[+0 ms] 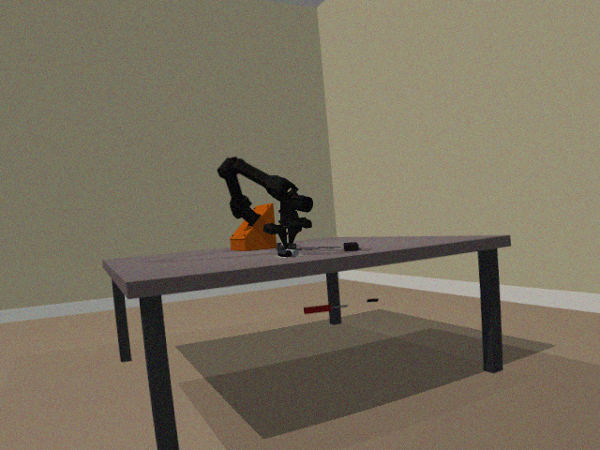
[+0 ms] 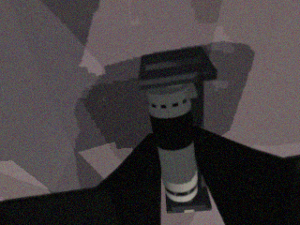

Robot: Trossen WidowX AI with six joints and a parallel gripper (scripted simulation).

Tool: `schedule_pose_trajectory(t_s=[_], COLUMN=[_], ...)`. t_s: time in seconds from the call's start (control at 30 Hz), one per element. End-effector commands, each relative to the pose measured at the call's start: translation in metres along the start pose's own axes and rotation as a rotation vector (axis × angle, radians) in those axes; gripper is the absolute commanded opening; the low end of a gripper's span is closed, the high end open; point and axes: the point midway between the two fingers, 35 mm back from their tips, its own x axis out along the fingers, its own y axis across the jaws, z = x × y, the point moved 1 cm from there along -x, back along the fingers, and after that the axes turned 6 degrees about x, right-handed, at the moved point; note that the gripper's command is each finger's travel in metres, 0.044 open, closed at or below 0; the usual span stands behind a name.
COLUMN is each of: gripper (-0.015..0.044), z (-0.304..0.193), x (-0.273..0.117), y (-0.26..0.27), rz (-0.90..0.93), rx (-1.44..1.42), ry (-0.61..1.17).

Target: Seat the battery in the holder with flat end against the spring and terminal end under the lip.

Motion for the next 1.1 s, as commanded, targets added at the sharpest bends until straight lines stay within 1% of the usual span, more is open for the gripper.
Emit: schedule_pose_trajectory(t_s=[0.0,1.07], gripper=[0.0064,0.0064], z=[0.0041,-0.0031], x=[0.0012,0.0048], y=[0.001,-0.0027], rz=[0.003,0.025], rx=[0.006,-0.001], ry=[-0.03,-0.146])
